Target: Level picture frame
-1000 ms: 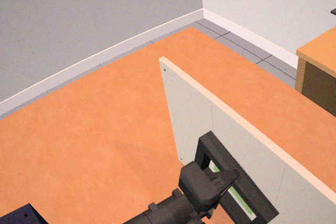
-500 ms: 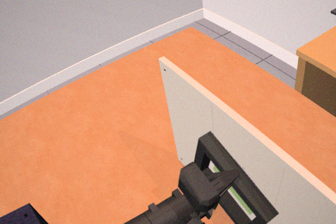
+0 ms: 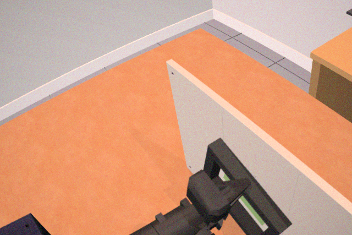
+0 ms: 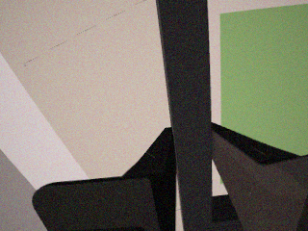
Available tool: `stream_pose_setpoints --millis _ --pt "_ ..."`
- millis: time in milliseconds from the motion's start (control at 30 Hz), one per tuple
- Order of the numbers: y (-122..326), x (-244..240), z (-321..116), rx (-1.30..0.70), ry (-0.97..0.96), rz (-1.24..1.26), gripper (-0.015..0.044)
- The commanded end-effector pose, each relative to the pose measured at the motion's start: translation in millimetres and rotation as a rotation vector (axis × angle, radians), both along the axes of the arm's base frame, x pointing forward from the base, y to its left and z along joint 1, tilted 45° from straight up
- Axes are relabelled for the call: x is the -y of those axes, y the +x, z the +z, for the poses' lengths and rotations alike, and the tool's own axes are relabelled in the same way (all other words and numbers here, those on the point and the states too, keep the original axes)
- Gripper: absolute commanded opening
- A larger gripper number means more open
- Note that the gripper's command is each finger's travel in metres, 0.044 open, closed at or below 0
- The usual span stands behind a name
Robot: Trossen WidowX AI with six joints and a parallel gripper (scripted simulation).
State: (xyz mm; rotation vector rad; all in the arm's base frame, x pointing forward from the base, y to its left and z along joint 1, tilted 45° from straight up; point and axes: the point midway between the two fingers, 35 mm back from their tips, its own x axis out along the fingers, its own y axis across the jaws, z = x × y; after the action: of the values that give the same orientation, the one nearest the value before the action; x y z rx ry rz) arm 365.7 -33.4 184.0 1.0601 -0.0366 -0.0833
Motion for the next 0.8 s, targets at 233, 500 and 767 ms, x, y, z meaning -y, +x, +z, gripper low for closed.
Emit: stream_pose_setpoints --millis 233,500,767 --pt "0.0 0.2 -0.1 -0.006 -0.081 0.0 0.0" --pt "0.0 0.0 -0.1 -0.01 -0.123 0.001 0.0" --pt "0.1 -0.3 0.0 -0.014 -0.175 0.001 0.0"
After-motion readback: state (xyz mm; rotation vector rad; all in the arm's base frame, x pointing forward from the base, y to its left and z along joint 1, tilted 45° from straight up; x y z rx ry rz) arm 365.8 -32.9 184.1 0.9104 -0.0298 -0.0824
